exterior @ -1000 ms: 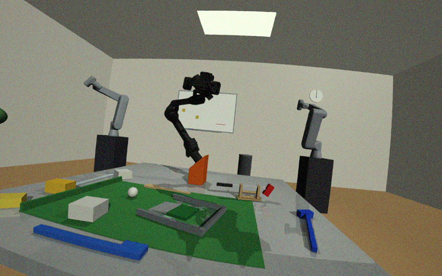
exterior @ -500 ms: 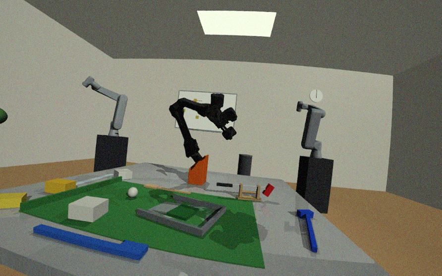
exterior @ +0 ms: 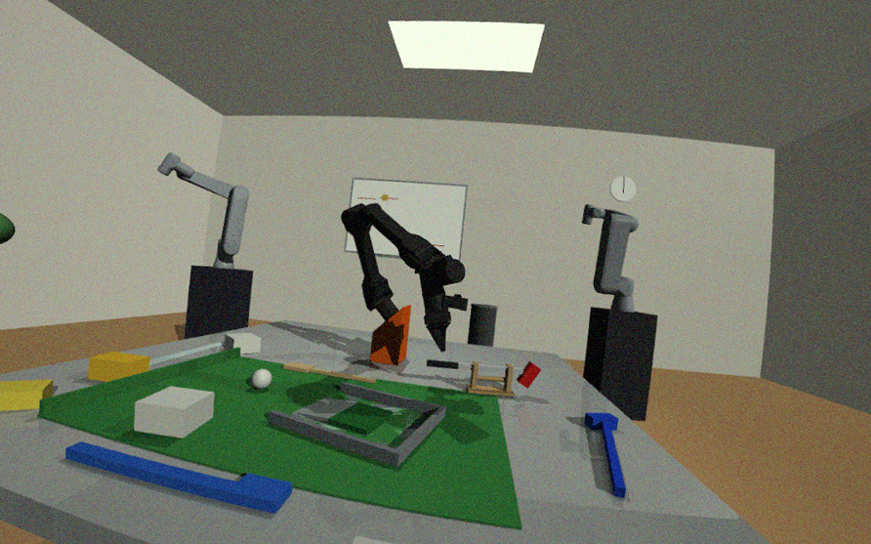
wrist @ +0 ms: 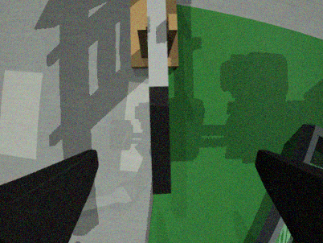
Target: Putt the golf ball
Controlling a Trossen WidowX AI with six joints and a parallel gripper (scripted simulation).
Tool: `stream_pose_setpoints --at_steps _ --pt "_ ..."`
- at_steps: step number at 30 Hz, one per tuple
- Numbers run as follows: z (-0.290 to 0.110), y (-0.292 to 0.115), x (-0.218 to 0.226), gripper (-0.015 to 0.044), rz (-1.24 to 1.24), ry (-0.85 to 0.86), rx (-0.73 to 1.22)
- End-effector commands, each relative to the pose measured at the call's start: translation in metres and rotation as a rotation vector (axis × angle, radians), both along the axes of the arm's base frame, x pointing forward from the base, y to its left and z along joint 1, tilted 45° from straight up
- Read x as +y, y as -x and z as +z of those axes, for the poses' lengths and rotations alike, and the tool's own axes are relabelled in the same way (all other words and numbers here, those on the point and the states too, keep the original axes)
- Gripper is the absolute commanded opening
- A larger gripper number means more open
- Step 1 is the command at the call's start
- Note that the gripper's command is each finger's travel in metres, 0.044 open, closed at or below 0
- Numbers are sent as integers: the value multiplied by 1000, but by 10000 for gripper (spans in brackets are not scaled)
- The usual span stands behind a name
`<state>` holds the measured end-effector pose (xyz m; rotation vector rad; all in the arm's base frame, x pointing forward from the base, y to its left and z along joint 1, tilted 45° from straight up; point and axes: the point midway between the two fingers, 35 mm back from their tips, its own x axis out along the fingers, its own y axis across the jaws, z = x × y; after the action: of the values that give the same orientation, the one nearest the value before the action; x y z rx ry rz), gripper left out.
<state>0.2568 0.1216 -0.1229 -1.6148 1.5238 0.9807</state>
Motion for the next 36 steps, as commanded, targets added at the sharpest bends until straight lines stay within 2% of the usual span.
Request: stream_pose_setpoints --at_steps 1,17,36 --pt "-4 10 -5 440 -13 14 71" --pt "-39 8 -35 440 -13 16 71" --pt "-54 9 -50 440 -13 17 71"
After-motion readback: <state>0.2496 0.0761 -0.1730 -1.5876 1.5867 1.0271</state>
